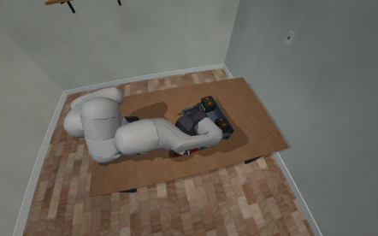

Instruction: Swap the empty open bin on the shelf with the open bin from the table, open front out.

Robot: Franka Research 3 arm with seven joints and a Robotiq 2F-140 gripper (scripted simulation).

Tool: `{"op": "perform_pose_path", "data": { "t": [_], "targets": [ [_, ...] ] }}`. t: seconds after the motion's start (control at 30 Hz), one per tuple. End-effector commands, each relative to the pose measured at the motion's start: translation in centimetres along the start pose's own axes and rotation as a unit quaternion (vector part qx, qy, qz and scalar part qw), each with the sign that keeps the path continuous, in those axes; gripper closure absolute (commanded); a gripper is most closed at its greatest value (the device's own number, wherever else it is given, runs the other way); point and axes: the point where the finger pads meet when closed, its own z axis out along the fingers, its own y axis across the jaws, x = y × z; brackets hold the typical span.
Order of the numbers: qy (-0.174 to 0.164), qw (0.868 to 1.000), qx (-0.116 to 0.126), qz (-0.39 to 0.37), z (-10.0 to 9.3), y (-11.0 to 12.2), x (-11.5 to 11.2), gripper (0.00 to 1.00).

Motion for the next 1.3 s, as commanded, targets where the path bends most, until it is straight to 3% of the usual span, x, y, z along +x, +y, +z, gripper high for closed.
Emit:
{"op": "perform_pose_path", "data": {
  "t": [0.0, 0.73, 1.27],
  "targets": [
    [0.009, 0.999, -0.002, -0.047, -0.3, -0.4, 0.3, 1.00],
    [0.009, 0.999, -0.002, -0.047, -0.1, -0.5, 0.3, 1.00],
    [0.009, 0.999, -0.002, -0.047, 2.8, -0.5, 0.4, 1.00]
  ]
}}
